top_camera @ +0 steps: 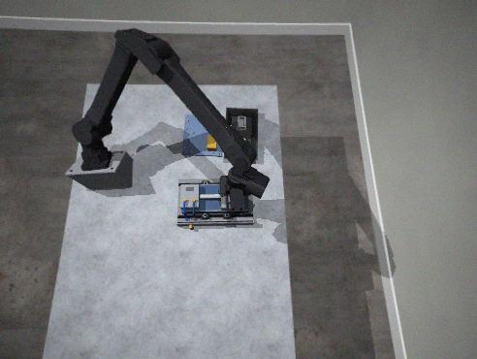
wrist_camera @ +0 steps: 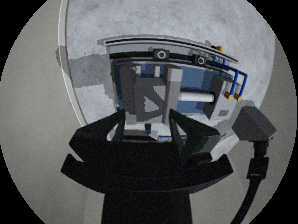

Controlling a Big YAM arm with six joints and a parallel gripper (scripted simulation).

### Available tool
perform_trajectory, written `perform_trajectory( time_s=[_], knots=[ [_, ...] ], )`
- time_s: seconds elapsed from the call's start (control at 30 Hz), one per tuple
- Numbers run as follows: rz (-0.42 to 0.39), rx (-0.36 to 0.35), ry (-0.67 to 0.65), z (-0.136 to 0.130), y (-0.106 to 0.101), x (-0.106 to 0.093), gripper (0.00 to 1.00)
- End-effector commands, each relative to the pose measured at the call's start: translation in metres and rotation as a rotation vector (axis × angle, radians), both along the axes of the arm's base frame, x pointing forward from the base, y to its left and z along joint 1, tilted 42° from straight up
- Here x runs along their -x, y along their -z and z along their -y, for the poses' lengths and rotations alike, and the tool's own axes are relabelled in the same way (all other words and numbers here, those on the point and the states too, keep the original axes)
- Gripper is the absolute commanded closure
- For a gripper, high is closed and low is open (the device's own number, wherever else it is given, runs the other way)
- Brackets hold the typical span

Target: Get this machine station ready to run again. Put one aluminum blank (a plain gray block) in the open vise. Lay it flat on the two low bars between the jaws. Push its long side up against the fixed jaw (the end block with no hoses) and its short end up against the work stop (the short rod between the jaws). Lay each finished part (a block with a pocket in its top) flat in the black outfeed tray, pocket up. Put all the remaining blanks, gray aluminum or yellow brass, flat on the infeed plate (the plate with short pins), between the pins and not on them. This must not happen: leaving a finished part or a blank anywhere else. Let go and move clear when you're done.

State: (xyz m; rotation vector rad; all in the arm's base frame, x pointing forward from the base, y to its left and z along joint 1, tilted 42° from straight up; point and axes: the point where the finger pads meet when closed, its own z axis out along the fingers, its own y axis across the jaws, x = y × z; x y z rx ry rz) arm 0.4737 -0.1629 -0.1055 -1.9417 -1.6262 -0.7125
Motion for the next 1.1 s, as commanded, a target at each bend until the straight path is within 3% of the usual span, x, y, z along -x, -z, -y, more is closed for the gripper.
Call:
perform_trajectory(
  time_s=[0.0,0.6,1.0,1.03,1.07],
  knots=[
    [0.065,0.037,0.026,0.037,-0.035,-0.014,0.36],
    [0.067,0.039,0.026,0.061,-0.061,-0.010,0.36],
    [0.061,0.035,0.027,0.062,-0.063,-0.007,0.36],
    [0.060,0.035,0.028,0.062,-0.063,-0.007,1.00],
    [0.060,0.035,0.028,0.062,-0.063,-0.007,1.00]
  ],
)
